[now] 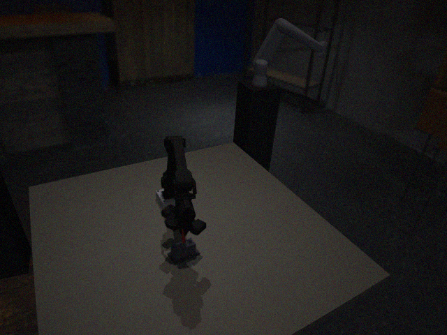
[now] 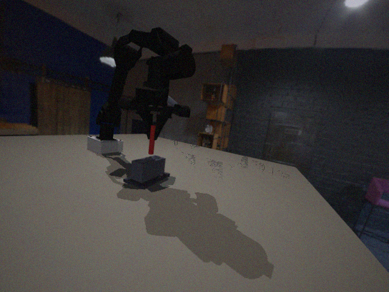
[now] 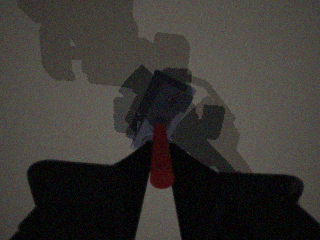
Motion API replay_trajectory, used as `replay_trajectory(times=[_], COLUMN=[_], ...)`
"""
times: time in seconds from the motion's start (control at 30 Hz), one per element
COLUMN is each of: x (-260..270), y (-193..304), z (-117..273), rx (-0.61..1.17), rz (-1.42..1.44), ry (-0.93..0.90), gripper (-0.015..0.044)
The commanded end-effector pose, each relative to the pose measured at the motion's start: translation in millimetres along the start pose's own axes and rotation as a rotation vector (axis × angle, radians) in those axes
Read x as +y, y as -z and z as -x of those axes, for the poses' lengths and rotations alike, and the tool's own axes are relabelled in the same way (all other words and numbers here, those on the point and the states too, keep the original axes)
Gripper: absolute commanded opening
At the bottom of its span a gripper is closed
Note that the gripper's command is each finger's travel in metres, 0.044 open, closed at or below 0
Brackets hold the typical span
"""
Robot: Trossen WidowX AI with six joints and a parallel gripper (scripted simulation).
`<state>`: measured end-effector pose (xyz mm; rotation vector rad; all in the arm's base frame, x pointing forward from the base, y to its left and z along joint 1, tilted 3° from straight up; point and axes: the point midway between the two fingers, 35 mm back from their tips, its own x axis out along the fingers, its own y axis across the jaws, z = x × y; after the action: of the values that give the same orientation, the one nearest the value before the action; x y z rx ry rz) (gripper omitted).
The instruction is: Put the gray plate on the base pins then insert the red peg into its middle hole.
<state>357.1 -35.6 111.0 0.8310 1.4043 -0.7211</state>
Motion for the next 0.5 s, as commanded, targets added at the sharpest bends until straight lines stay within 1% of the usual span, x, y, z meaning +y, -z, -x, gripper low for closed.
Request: replay_trajectory(times=[0.0,0.47], x=[-0.3,-0.2], y=[0.3,0.2], z=[0.0,-6.5], rx=[0.000,0.000], rz=[0.005,0.002], ry=[0.001,0.000], gripper=[0.0000,0.0000])
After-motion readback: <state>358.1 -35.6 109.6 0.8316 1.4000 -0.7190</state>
